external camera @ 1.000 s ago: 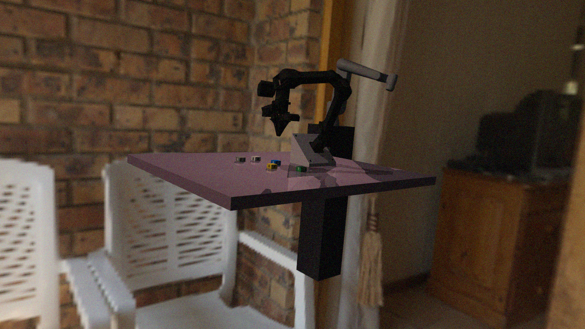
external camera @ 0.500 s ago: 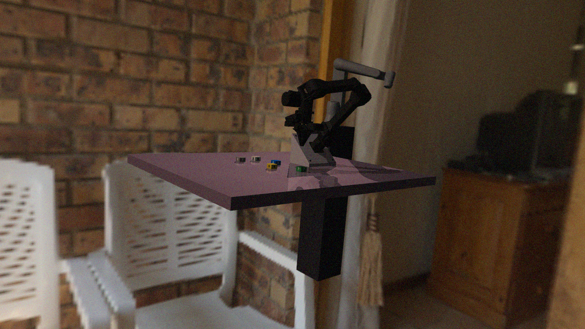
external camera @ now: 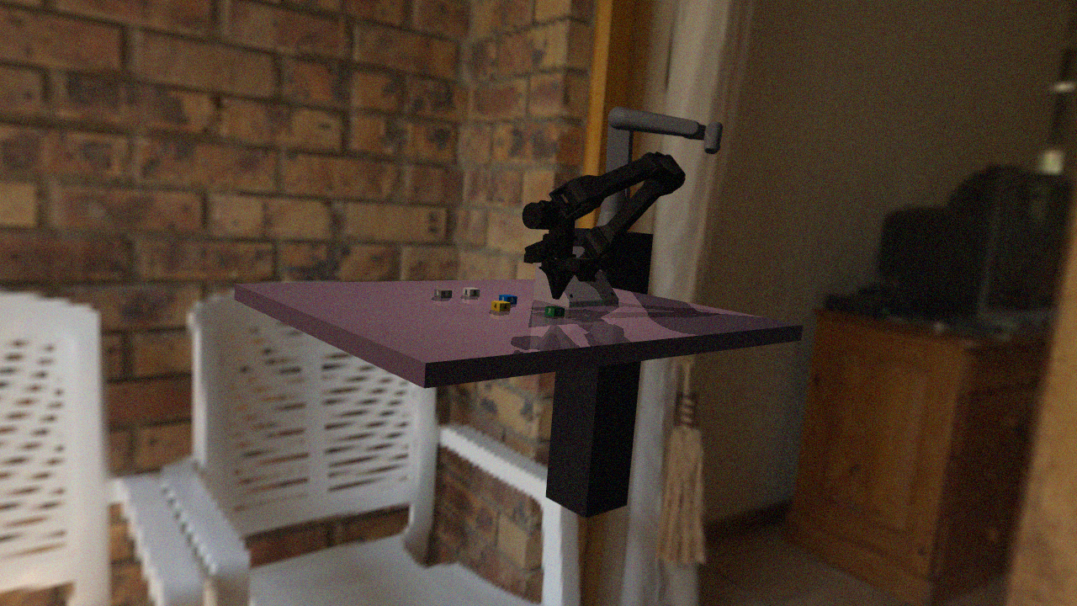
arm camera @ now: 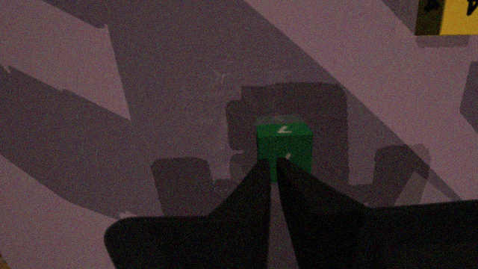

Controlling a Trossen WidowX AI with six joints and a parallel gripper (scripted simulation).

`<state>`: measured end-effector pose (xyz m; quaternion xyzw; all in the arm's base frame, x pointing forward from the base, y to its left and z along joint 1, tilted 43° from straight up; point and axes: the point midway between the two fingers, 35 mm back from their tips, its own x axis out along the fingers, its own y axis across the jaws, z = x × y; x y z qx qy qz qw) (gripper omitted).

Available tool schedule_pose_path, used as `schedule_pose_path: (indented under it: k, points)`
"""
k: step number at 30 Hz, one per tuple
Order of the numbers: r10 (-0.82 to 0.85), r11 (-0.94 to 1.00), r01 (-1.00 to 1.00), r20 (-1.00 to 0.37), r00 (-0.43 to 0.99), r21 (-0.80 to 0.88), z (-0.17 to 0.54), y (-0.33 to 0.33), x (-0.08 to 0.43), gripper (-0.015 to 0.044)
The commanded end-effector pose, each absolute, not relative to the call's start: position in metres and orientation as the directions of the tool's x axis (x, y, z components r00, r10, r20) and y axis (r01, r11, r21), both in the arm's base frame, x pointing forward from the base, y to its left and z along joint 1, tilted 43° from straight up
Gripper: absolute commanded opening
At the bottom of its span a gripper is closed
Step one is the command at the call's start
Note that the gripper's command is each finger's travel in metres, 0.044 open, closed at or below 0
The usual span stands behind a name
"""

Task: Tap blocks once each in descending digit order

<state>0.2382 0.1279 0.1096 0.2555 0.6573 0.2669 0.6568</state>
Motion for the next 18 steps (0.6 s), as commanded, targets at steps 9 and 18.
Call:
schedule_pose_path:
  k: [9,18]
  points:
    - [0.689,0.725,-0.01,-0.725,-0.009,0.689,0.095,0.142,0.237,0.002]
    - [0.69,0.724,-0.01,-0.724,-0.009,0.69,0.091,0.145,0.236,0.002]
